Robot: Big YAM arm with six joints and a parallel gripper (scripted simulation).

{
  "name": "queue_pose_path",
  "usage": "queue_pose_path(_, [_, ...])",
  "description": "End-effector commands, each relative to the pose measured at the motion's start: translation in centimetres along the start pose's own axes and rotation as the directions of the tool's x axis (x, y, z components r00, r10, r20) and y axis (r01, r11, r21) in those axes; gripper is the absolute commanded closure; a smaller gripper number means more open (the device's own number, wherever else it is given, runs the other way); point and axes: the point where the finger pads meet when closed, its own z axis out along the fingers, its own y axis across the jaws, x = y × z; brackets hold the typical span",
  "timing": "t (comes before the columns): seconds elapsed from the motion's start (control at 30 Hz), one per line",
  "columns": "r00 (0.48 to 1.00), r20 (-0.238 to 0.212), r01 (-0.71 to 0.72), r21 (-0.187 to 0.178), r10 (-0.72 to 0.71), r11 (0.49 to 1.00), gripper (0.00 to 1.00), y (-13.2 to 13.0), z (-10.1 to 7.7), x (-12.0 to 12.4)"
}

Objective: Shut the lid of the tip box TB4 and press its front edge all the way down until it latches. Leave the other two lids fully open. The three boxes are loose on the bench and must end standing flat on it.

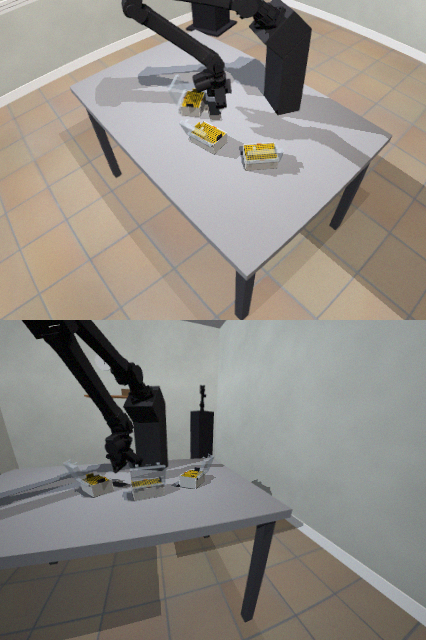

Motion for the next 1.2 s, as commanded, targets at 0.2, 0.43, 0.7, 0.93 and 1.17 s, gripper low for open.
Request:
queue_pose_path(0.2, [1.000,0.001,0.021,-0.008,-0.021,1.000,1.00,0.8,-4.6,2.6])
queue_pose_path(0.43, [1.000,0.000,0.007,-0.006,-0.007,1.000,1.00,0.9,-7.5,4.3])
queue_pose_path(0.7, [1.000,0.001,0.005,-0.003,-0.005,1.000,1.00,0.8,-10.3,5.9])
queue_pose_path(0.93, [1.000,0.002,0.004,-0.001,-0.004,1.000,1.00,0.8,-11.5,6.6])
queue_pose_path(1.17, [0.989,-0.007,0.149,0.059,-0.149,0.987,1.00,1.2,-12.2,5.0])
